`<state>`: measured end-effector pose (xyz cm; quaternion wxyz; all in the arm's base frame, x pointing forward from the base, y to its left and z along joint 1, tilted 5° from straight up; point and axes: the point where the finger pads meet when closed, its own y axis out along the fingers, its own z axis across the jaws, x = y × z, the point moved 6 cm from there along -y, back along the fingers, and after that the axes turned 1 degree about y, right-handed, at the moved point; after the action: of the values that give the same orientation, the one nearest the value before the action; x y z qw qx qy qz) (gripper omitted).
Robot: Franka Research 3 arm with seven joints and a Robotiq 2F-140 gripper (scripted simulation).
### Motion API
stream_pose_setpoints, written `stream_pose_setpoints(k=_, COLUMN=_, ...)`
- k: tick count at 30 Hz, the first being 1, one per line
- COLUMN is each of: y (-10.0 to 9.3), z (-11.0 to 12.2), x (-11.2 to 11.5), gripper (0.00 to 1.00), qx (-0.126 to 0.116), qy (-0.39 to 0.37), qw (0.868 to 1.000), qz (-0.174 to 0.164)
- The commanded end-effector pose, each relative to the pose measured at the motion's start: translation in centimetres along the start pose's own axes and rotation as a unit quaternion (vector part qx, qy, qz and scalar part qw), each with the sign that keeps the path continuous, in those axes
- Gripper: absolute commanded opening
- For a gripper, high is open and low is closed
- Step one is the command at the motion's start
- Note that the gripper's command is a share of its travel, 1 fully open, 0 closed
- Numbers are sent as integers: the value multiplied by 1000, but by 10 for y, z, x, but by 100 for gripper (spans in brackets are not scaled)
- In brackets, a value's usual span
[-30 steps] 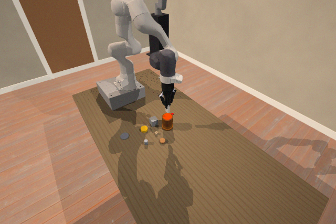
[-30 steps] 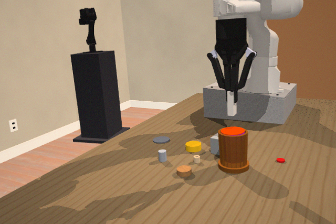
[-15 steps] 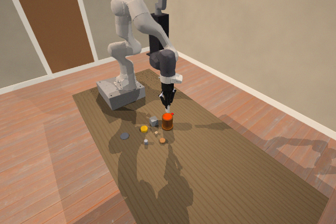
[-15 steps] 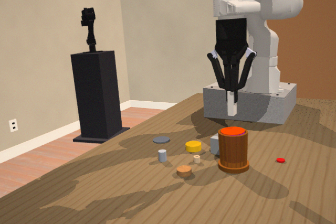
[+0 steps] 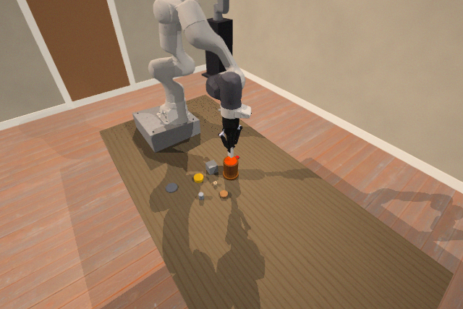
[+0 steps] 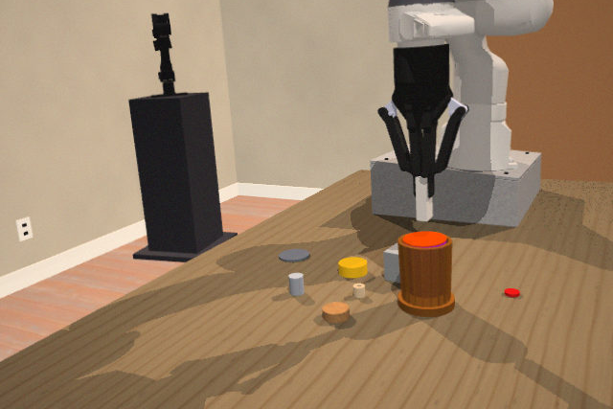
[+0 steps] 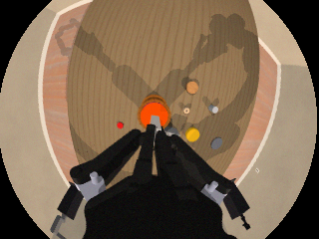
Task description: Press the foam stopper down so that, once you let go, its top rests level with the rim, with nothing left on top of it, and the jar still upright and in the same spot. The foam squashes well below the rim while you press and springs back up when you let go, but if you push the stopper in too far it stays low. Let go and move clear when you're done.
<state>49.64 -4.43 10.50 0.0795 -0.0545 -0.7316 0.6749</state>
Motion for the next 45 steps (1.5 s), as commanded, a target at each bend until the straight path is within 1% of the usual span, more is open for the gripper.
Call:
stream_pose_setpoints(k=1, y=2, z=0, x=-2, gripper=0, qx=1, qy=-2, qw=1000, qz=4)
stream_pose_setpoints(k=9, y=23, z=0, x=-2, gripper=0, qx=1, qy=-2, qw=1000, qz=4)
stream_pose_setpoints(k=12, y=27, z=0, x=-2, gripper=0, qx=1, qy=-2, qw=1000, qz=4)
stream_pose_setpoints(k=45, y=30, z=0, x=-1, gripper=0, qx=1, qy=-2, qw=1000, qz=4)
